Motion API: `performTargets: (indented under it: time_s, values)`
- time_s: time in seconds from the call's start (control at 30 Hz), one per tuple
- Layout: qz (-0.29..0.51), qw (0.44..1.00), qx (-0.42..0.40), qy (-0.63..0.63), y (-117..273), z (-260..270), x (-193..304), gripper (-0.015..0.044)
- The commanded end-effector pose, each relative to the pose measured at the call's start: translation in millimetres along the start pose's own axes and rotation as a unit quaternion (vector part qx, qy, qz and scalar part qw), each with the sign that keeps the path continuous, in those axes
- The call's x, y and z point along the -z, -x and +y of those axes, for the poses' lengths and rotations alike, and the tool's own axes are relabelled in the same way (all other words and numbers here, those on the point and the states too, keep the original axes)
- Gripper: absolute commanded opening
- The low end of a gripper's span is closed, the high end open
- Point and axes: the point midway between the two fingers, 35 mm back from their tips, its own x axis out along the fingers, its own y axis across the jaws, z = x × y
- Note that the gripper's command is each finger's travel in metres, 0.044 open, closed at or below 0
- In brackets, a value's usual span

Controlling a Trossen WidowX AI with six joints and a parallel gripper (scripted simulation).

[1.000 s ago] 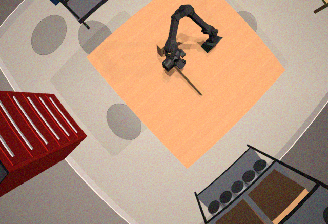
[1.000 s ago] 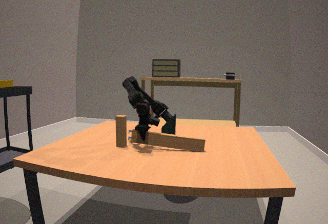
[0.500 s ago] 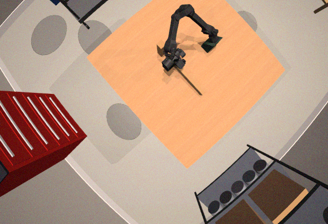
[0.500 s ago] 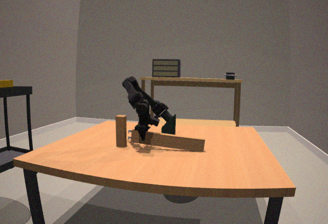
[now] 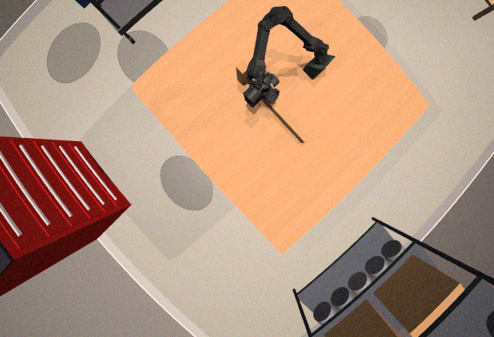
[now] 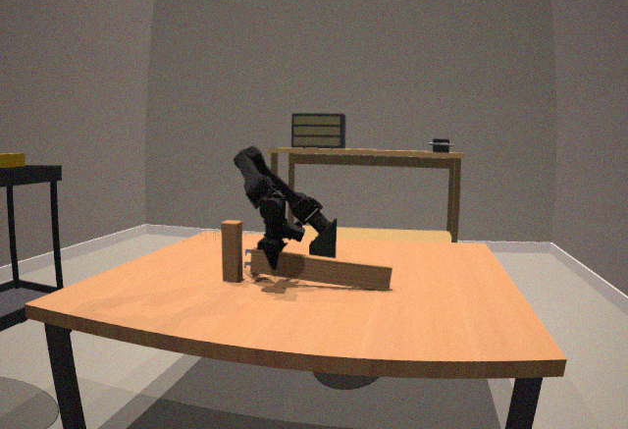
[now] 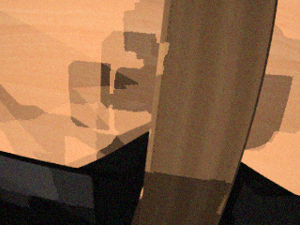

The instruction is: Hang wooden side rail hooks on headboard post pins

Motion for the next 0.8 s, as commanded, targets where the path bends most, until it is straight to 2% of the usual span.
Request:
performTargets:
  time_s: [0.0,0.77]
  values:
    - [0.0,1.0,0.003,0.002,2.2,-1.4,0.8,0.0]
    - [0.0,1.0,0.003,0.002,2.1,-1.5,3.4,0.0]
